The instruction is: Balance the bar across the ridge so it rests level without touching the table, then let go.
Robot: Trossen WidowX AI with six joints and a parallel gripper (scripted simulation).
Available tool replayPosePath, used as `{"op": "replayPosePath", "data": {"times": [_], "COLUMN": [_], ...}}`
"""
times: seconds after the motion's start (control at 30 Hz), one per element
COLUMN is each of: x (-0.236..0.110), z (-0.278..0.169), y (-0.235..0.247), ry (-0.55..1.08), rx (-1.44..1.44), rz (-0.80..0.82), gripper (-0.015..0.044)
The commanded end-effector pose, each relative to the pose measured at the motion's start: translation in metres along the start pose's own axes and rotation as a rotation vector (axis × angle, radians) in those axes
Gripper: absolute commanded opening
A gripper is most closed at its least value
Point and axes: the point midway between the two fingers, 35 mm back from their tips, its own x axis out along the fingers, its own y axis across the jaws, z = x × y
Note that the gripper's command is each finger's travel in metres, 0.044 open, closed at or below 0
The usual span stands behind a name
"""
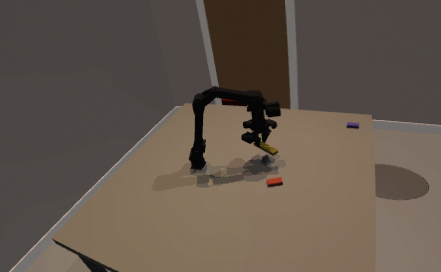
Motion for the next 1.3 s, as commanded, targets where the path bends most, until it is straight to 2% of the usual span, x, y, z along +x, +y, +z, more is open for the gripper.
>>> {"op": "replayPosePath", "data": {"times": [0.0, 0.5, 1.27], "x": [0.008, 0.031, 0.030], "z": [0.001, 0.001, 0.001], "y": [0.002, 0.005, 0.005], "ry": [-0.002, -0.002, -0.002], "rx": [-0.006, -0.010, -0.010], "rz": [0.006, 0.006, 0.006], "gripper": [0.0000, 0.0000, 0.0000]}}
